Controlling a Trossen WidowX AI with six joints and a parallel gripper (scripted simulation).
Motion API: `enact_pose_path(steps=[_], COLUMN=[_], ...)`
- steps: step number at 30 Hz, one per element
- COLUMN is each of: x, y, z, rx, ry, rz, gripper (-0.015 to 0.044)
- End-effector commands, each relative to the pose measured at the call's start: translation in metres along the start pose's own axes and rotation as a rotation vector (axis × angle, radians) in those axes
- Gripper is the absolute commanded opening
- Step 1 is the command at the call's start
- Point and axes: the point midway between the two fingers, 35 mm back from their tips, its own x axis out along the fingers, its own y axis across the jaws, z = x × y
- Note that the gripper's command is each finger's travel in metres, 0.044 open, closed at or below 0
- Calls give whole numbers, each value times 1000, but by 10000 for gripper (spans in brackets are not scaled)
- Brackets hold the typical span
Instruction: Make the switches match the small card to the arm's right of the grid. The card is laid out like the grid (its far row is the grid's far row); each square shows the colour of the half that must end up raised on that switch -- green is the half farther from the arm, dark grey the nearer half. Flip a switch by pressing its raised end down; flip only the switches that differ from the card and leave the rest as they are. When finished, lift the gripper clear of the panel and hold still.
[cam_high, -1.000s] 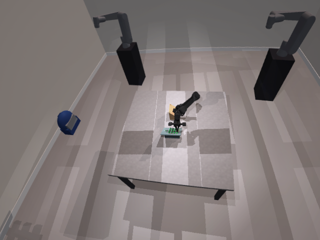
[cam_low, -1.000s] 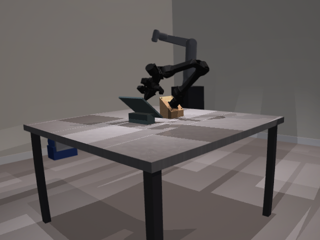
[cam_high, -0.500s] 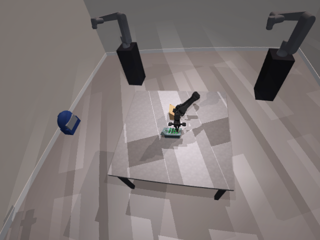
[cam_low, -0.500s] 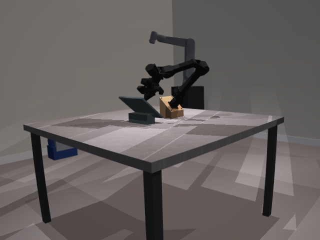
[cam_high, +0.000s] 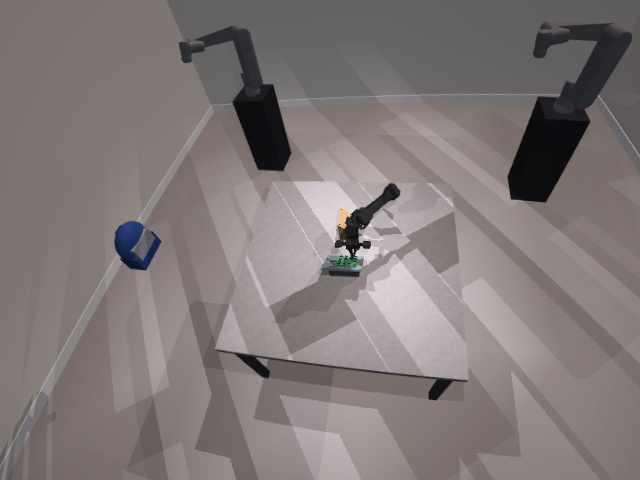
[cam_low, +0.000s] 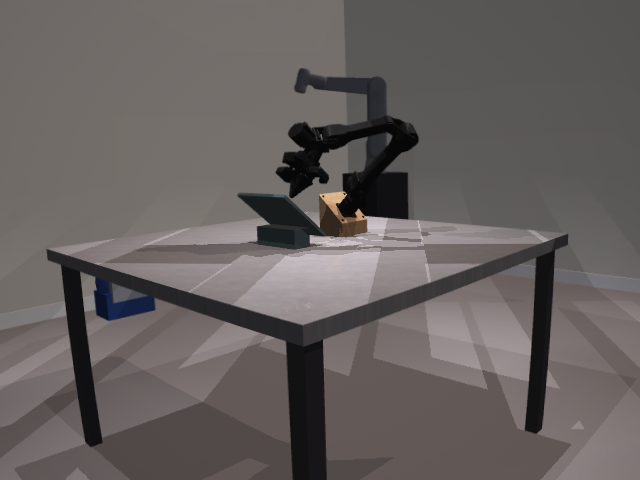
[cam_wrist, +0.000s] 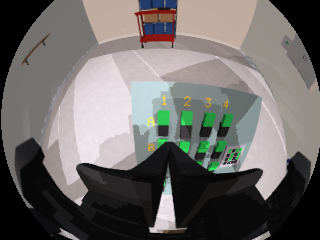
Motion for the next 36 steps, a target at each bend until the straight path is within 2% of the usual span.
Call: enact_pose_path(steps=[1, 7, 13, 16, 20, 36], x=[-38, -40, -40, -38, -7, 5], y=[5, 3, -53, -53, -52, -51], z=[4, 3, -17, -17, -15, -15], rx=[-14, -13, -15, -15, -16, -16], ry=[-9, -9, -9, -7, 14, 14], rz=[7, 7, 5, 5, 6, 7], gripper=[0, 0, 0, 0, 0, 0])
